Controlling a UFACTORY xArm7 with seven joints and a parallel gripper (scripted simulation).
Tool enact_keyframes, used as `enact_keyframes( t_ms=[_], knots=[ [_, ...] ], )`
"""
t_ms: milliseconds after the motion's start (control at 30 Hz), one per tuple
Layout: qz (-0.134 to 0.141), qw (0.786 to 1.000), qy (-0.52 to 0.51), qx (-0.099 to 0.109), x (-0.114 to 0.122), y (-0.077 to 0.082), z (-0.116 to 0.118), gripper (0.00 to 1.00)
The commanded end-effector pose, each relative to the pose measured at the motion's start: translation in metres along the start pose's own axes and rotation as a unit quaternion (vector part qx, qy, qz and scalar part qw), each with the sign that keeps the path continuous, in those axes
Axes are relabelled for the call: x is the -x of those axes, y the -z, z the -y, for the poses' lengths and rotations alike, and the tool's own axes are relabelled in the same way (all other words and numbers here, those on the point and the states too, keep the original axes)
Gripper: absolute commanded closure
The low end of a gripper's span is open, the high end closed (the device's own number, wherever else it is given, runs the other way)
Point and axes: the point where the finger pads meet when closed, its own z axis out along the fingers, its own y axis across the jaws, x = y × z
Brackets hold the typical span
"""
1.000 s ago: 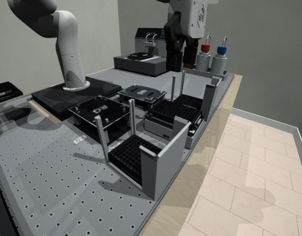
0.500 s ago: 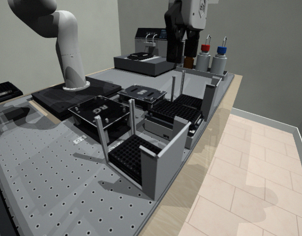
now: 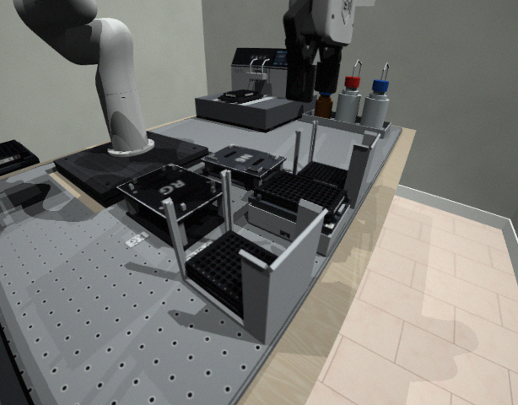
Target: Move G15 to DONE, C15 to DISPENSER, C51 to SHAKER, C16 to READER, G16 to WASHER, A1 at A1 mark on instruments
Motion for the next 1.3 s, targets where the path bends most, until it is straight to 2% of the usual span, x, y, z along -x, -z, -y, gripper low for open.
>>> enact_keyframes(
  t_ms=[0,567,733,1267],
  knots=[
    [0.002,0.999,0.049,0.0,-0.008,0.002,-0.008,0.0],
    [0.002,0.999,0.049,0.0,-0.044,0.002,-0.037,0.0],
    [0.002,0.994,0.108,0.0,-0.052,0.002,-0.043,0.0],
    [0.002,0.994,0.108,0.0,-0.088,0.002,-0.072,0.0]
  ],
)
